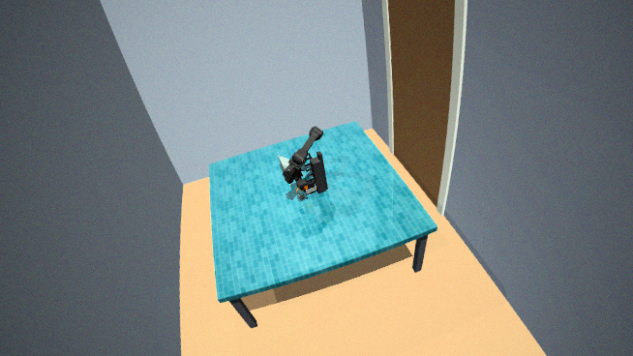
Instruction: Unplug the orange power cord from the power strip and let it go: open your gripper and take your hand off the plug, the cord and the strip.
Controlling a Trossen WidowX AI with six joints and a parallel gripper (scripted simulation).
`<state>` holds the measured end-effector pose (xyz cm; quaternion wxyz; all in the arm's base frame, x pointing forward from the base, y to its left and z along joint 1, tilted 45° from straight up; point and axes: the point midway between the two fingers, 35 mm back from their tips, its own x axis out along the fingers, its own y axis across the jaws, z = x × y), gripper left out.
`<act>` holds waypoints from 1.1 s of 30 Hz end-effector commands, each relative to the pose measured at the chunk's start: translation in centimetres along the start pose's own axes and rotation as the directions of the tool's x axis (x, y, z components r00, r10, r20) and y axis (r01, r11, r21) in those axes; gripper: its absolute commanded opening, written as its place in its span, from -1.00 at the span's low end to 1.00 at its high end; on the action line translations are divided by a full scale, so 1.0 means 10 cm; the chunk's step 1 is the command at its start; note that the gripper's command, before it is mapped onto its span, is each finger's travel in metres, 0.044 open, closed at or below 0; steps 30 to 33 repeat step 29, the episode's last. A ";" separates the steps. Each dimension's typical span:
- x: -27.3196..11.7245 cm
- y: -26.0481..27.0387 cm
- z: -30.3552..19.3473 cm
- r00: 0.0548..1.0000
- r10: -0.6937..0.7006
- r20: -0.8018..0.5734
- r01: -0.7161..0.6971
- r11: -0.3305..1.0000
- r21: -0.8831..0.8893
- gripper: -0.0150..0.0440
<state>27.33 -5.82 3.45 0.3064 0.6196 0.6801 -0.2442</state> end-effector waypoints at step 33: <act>-0.12 0.00 0.57 1.000 0.004 0.005 -0.004 1.000 -0.001 1.00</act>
